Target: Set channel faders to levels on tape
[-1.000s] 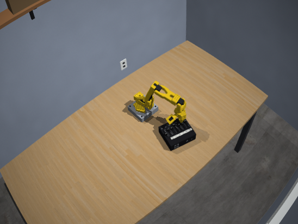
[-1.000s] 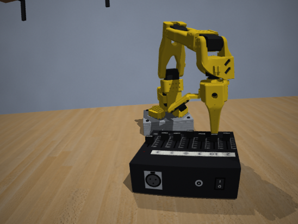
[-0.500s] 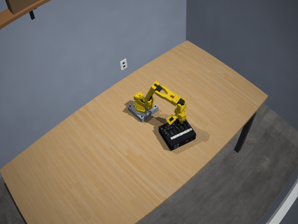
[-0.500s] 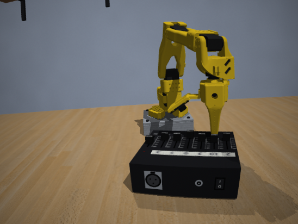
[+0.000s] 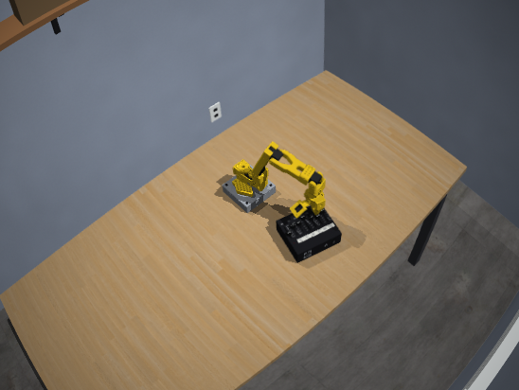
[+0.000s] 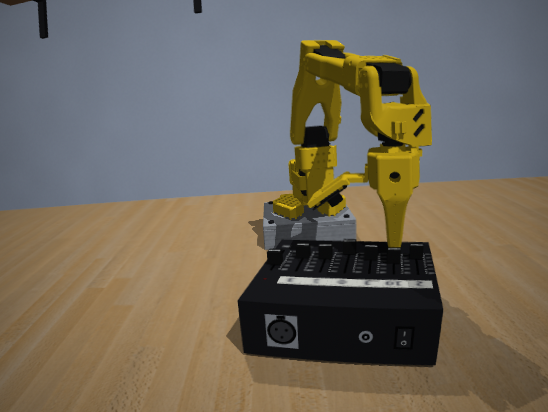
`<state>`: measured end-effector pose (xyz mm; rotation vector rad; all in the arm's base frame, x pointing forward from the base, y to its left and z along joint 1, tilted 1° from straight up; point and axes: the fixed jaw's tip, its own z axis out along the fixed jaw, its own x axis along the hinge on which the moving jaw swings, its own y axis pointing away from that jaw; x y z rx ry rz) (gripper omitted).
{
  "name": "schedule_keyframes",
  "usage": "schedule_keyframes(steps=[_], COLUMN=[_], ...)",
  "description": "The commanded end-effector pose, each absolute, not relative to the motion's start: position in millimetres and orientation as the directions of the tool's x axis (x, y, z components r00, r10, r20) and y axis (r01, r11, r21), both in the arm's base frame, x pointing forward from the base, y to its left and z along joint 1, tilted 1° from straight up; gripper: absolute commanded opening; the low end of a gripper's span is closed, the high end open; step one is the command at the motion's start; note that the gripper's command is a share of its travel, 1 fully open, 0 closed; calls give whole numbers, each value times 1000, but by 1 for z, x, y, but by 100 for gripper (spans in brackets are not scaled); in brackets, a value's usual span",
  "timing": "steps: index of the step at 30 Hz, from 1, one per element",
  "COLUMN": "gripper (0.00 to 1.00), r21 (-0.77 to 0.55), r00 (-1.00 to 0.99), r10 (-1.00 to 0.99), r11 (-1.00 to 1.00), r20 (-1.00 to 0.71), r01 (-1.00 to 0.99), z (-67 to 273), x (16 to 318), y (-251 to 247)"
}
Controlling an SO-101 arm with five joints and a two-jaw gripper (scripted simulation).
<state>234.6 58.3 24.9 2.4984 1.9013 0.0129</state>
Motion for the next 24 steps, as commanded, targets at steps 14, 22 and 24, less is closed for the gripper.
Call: schedule_keyframes(steps=[14,22,24], gripper=[0,0,0], r21=[1,1,1], r00=[276,276,276], r10=[961,961,961], r11=[-276,-276,-276], r20=[0,0,0], r01=[961,961,961], z=[23,23,23], x=[239,240,240], y=[53,53,53])
